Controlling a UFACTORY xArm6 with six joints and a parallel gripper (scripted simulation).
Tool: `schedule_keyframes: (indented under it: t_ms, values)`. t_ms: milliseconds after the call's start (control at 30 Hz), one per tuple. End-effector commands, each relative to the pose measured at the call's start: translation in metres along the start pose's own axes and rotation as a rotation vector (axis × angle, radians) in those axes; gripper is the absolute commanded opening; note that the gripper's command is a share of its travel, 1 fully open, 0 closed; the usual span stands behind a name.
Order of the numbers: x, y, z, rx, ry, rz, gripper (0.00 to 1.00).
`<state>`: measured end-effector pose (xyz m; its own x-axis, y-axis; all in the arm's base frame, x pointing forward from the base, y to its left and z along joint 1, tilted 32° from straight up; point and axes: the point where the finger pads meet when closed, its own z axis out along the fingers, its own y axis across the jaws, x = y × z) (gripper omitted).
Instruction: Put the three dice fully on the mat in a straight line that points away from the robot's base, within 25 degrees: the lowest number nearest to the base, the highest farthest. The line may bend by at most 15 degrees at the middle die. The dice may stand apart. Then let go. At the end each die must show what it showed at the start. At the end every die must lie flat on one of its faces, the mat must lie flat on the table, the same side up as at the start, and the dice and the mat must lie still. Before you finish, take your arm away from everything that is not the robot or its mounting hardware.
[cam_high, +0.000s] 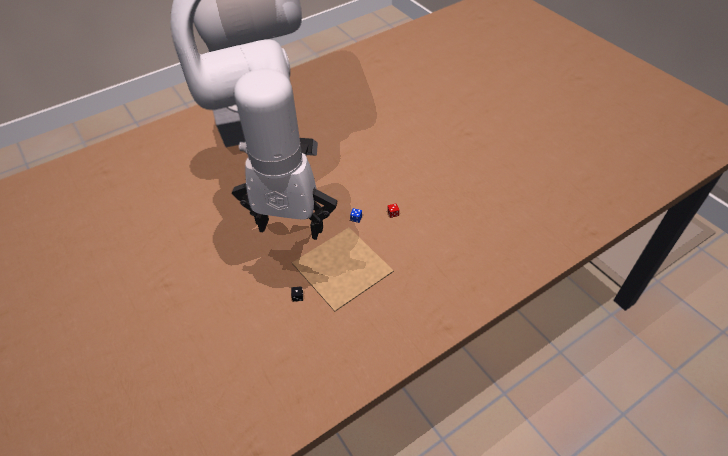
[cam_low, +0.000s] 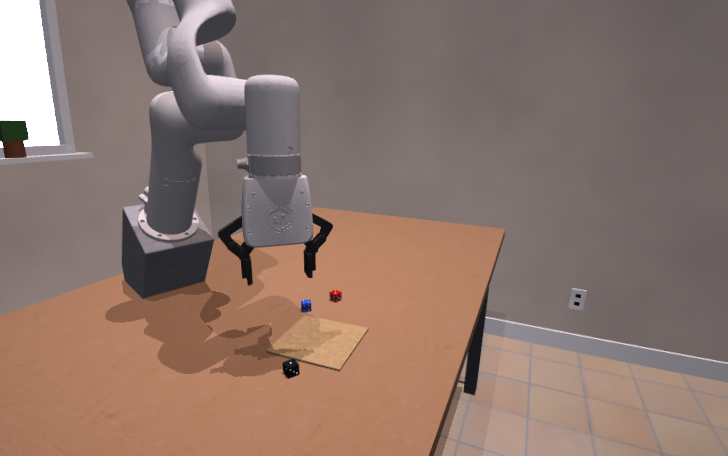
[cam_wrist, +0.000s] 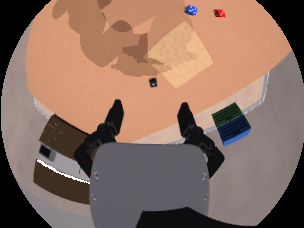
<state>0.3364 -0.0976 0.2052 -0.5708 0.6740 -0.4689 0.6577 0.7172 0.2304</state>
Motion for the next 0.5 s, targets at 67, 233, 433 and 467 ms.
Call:
schedule_keyframes:
  t_ms: [67, 233, 433, 467]
  values:
    - [-0.001, 0.001, 0.003, -0.002, -0.002, 0.000, 1.00]
    - [-0.001, 0.001, 0.022, -0.002, -0.002, -0.001, 1.00]
    - [-0.002, 0.001, 0.047, -0.002, -0.002, -0.001, 1.00]
    - [-0.002, 0.001, 0.054, -0.002, -0.002, -0.001, 1.00]
